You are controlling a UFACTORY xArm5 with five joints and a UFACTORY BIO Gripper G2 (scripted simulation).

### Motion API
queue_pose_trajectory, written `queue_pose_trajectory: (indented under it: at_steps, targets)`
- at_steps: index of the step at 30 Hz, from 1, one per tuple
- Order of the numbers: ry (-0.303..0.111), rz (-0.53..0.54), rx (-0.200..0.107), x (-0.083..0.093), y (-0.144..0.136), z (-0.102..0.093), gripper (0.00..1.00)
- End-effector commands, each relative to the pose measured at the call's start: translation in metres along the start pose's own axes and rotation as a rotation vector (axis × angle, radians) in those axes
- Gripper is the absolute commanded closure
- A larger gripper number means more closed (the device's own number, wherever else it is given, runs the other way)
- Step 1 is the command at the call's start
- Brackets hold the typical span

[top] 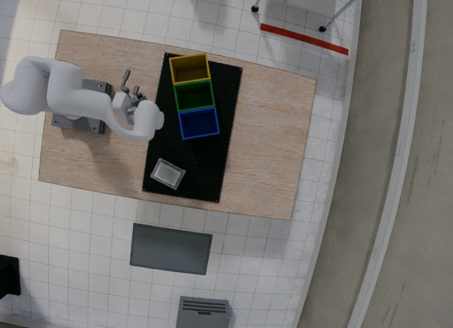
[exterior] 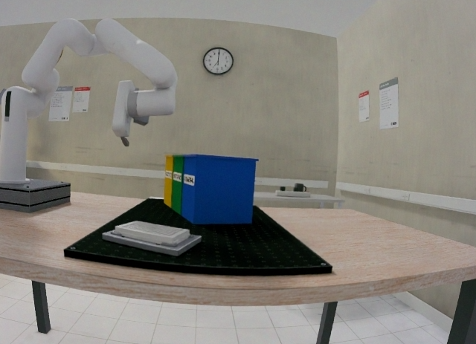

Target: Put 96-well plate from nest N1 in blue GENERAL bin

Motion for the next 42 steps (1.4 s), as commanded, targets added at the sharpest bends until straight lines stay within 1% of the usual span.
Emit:
queue_pose_trajectory:
  at_steps: [1, 3, 5, 7, 10, 12, 14, 16, 21, 25, 26, 30, 33, 37, 38, 42]
  targets:
    - [-0.05, 0.054, 0.07, -0.001, -0.004, -0.004, 0.63]
    - [-0.064, 0.093, 0.122, -0.001, -0.003, -0.004, 0.63]
    - [-0.091, 0.13, 0.17, 0.0, -0.005, -0.01, 0.63]
    - [-0.119, 0.168, 0.218, 0.0, -0.004, -0.011, 0.63]
    - [-0.168, 0.221, 0.287, 0.002, -0.005, -0.02, 0.63]
    - [-0.2, 0.256, 0.331, 0.001, -0.003, -0.017, 0.63]
    - [-0.238, 0.29, 0.374, 0.003, -0.002, -0.024, 0.63]
    - [-0.238, 0.29, 0.374, 0.003, -0.002, -0.024, 0.63]
    - [-0.34, 0.37, 0.479, 0.008, 0.002, -0.037, 0.63]
    - [-0.429, 0.43, 0.558, 0.012, 0.009, -0.047, 0.63]
    - [-0.451, 0.445, 0.577, 0.011, 0.009, -0.046, 0.63]
    - [-0.549, 0.498, 0.649, 0.016, 0.016, -0.054, 0.63]
    - [-0.549, 0.498, 0.649, 0.016, 0.017, -0.055, 0.63]
    - [-0.654, 0.546, 0.716, 0.021, 0.025, -0.063, 0.63]
    - [-0.654, 0.546, 0.716, 0.023, 0.027, -0.065, 0.63]
    - [-0.765, 0.588, 0.776, 0.028, 0.036, -0.071, 0.63]
Point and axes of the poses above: the point midway between the two finger pads, its own x axis back along the fingers, its own y axis across the jaws, z = x × y, the point moved 7 cm from there along x, back along the fingers, and after that the axes turned 11 degrees about -x, right-handed, at the moved point
